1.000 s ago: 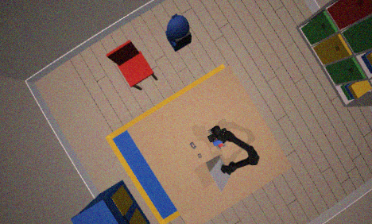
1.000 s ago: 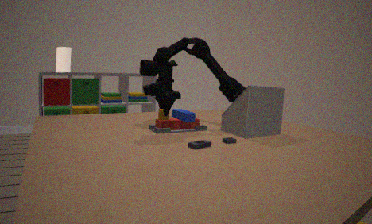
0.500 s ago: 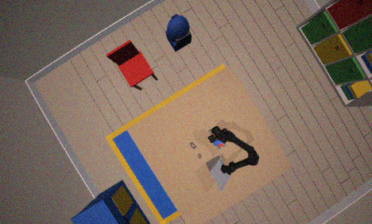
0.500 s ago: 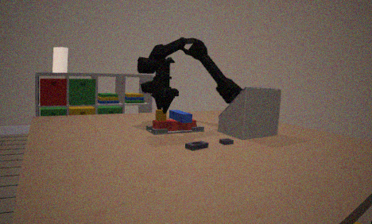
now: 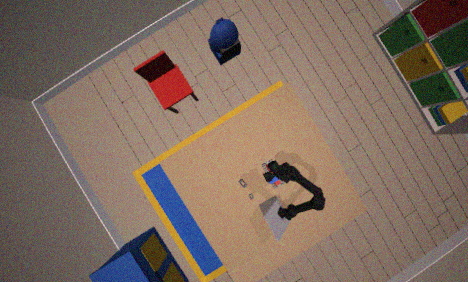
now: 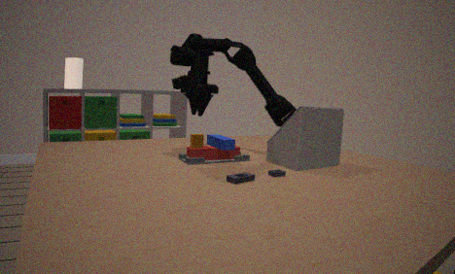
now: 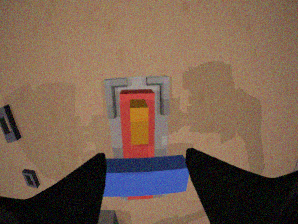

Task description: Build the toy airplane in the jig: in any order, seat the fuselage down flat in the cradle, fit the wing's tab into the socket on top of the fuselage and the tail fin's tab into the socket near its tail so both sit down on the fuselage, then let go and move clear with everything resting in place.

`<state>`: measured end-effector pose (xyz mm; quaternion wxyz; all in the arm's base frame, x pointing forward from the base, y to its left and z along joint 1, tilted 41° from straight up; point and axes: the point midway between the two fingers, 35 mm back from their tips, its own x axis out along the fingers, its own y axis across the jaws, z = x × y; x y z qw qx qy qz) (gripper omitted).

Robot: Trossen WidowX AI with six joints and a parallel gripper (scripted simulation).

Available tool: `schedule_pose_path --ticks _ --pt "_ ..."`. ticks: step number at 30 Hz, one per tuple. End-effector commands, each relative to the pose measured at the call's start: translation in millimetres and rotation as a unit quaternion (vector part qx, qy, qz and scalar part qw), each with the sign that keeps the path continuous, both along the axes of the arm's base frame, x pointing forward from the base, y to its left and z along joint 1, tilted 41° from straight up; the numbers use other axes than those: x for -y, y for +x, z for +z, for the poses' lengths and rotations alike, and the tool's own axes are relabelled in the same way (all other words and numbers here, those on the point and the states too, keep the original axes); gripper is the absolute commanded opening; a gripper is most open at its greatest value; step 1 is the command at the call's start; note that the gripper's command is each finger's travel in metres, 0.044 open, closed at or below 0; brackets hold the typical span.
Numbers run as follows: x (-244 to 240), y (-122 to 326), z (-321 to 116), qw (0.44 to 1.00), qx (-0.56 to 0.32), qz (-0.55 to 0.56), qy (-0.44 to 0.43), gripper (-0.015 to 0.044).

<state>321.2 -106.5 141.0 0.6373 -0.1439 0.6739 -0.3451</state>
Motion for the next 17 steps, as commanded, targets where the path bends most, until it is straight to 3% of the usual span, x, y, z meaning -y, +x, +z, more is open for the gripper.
schedule_pose_path --ticks 1,17 --pt "-1.3 0.7 0.6 1.000 -0.001 -0.002 0.002 0.0260" --pt "-0.1 0.7 1.6 1.000 0.000 -0.002 0.002 0.0260"
